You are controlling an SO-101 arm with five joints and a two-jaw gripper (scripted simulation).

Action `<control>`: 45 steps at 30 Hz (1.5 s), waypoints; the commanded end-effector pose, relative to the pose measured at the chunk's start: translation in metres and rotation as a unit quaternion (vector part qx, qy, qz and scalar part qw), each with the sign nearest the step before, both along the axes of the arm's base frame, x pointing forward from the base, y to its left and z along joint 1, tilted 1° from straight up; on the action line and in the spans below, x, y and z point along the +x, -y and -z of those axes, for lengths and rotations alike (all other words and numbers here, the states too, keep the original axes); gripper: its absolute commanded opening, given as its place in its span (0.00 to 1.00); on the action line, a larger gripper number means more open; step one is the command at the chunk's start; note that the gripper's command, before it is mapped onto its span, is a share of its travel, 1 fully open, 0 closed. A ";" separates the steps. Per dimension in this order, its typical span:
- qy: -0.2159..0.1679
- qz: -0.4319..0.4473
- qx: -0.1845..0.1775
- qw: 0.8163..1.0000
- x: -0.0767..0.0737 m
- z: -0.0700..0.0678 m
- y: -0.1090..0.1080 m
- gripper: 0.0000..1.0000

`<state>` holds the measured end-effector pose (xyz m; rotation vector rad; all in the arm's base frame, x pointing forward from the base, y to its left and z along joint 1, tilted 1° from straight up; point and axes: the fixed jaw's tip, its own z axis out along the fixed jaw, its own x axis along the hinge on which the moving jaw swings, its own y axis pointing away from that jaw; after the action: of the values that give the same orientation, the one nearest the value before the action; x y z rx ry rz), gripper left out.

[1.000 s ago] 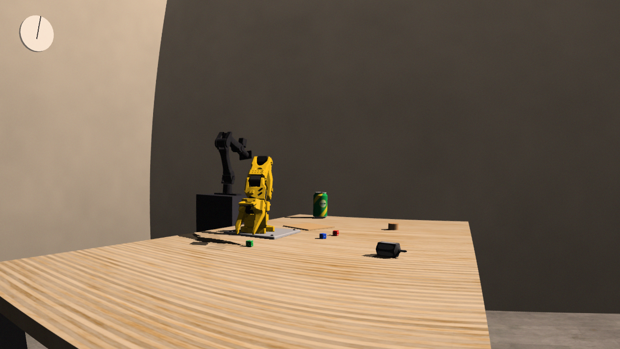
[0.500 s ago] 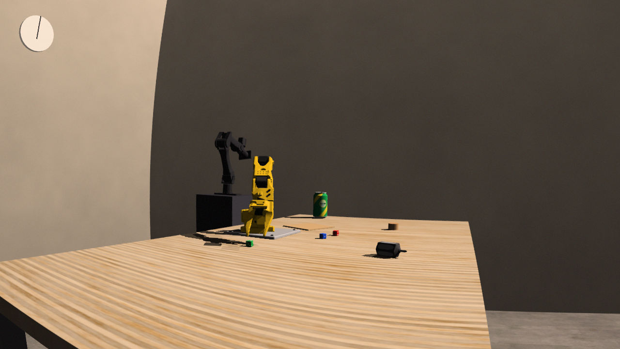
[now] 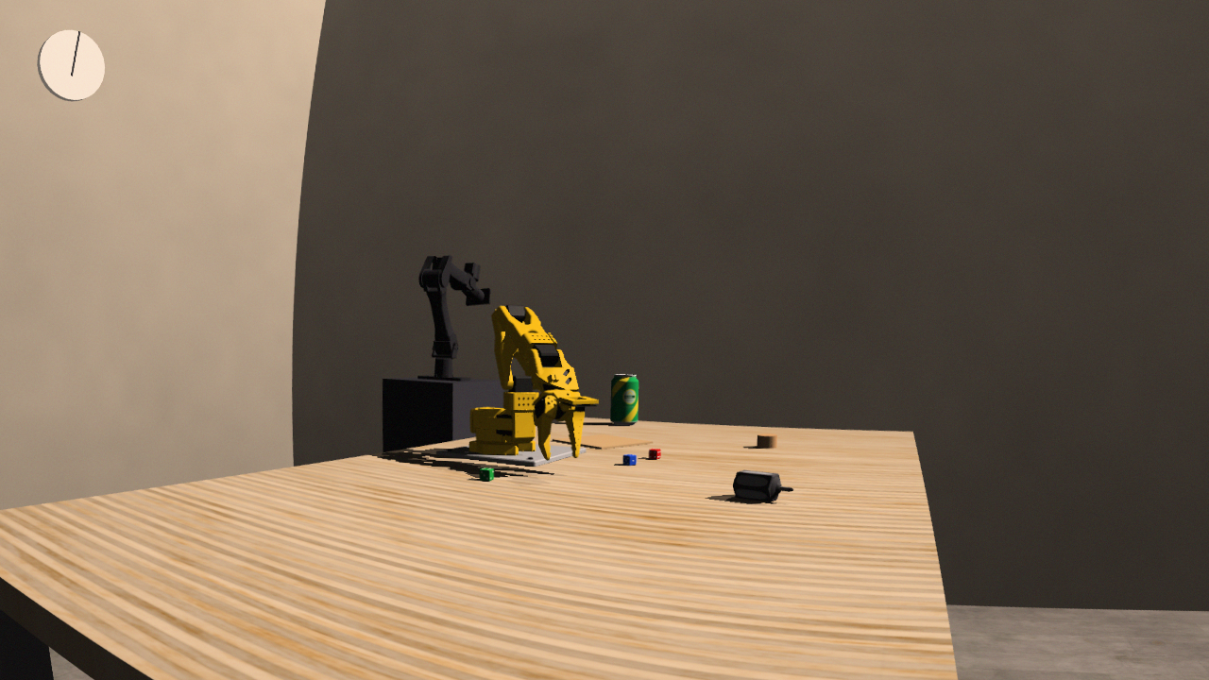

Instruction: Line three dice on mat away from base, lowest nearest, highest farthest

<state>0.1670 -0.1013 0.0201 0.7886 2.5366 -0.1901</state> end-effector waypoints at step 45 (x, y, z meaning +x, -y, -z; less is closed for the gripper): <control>0.007 -0.335 0.007 0.942 0.012 -0.004 -0.132 0.25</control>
<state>0.1822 0.0298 0.0259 -0.0989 2.6208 0.0570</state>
